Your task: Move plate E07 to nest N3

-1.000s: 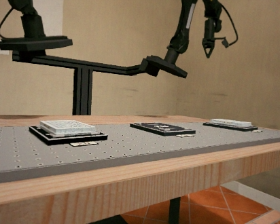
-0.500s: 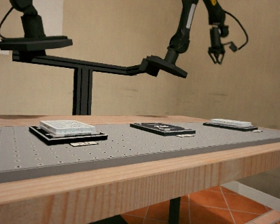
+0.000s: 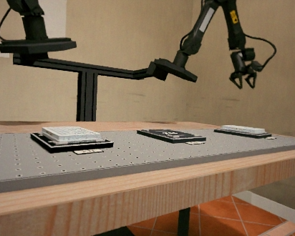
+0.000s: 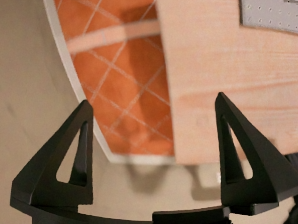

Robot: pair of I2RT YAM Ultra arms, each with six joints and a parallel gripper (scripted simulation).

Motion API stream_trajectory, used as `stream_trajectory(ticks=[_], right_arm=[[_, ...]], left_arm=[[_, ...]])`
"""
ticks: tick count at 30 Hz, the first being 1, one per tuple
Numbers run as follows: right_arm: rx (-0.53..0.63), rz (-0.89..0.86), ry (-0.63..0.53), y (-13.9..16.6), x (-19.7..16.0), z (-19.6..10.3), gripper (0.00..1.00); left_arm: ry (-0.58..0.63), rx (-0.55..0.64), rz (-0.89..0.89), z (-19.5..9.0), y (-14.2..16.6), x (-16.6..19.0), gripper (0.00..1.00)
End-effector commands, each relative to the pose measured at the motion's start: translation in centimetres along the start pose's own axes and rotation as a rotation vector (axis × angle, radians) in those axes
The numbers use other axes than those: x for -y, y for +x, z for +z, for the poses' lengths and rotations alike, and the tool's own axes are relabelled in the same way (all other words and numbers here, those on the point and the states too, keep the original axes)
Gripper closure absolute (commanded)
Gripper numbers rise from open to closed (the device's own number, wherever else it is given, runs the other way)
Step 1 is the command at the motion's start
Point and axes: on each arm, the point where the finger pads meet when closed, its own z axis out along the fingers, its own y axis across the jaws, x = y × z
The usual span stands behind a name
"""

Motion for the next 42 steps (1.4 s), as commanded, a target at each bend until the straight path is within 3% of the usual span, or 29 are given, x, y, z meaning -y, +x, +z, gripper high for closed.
stream_trajectory(ticks=[1,7,11,18,21,23,29,36,42], right_arm=[[-0.013,0.096,0.072,-0.2,0.1,1.8,0.0],[-0.042,0.153,0.084,0.5,-1.8,3.3,0.0],[-0.07,0.211,0.098,1.5,-4.5,4.9,0.0],[-0.085,0.312,0.136,3.4,-9.5,6.8,0.0],[-0.084,0.359,0.16,4.8,-11.9,7.2,0.0],[-0.084,0.359,0.16,4.8,-11.9,7.2,0.0],[0.019,0.515,0.223,7.0,-16.4,7.3,0.0],[0.103,0.588,0.154,10.4,-22.8,5.5,0.0],[0.138,0.628,0.052,13.4,-27.2,3.2,0.0]], left_arm=[[-0.025,0.133,0.153,4.0,-2.4,0.5,0.0],[0.004,0.234,0.282,7.1,-5.0,3.1,0.0],[0.049,0.35,0.42,9.9,-7.7,7.2,0.0],[0.113,0.544,0.631,12.5,-11.4,14.8,0.0],[0.14,0.631,0.717,12.9,-12.6,18.4,0.0],[0.14,0.631,0.717,12.9,-12.6,18.4,0.0],[0.2,0.809,0.874,12.3,-14.2,25.7,0.0],[0.282,0.895,0.939,11.3,-13.9,30.9,0.0],[0.319,0.908,0.946,11.0,-13.5,32.5,0.0]])
